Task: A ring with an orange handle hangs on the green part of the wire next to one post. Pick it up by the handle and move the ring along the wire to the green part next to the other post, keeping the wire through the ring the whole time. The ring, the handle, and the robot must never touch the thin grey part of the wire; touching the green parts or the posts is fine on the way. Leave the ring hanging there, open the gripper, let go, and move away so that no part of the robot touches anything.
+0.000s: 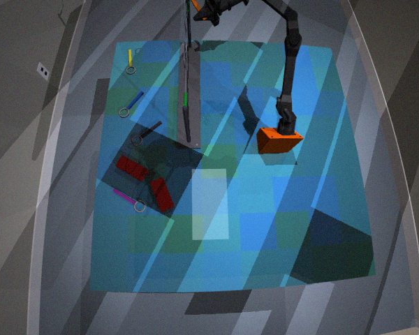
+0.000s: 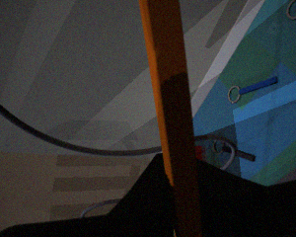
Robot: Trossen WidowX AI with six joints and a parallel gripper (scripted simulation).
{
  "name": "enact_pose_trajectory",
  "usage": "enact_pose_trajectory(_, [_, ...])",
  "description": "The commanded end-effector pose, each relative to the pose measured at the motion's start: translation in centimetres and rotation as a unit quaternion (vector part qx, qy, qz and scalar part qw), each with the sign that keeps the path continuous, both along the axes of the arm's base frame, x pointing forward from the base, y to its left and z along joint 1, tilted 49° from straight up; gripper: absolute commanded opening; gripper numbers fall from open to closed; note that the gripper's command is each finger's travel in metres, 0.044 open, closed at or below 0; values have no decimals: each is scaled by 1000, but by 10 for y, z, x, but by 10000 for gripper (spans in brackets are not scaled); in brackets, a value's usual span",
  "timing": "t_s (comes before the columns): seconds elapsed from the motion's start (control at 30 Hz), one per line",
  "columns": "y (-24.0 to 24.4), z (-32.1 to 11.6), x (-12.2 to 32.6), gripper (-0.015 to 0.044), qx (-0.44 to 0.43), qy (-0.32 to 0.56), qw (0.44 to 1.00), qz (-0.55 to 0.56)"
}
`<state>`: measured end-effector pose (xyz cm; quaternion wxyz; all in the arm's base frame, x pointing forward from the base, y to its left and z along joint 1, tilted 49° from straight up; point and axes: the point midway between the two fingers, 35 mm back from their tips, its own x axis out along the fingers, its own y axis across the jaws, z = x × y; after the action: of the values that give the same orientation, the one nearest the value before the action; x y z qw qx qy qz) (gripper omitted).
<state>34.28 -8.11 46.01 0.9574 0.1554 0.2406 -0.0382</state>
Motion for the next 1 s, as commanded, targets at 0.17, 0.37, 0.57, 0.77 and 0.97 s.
enact_pose_trajectory(0.17, [-2,2,0,-150,-58,3,998,-2])
enact_pose_trajectory(0.37, [-4,1,0,-150,-96,8,995,-5])
enact_pose_trajectory(0.57, [-6,1,0,-150,-133,12,991,-8])
enact_pose_trajectory(0.77, [-8,1,-1,-150,-171,17,985,-11])
enact_pose_trajectory(0.97, [-10,1,-1,-150,-209,21,978,-14])
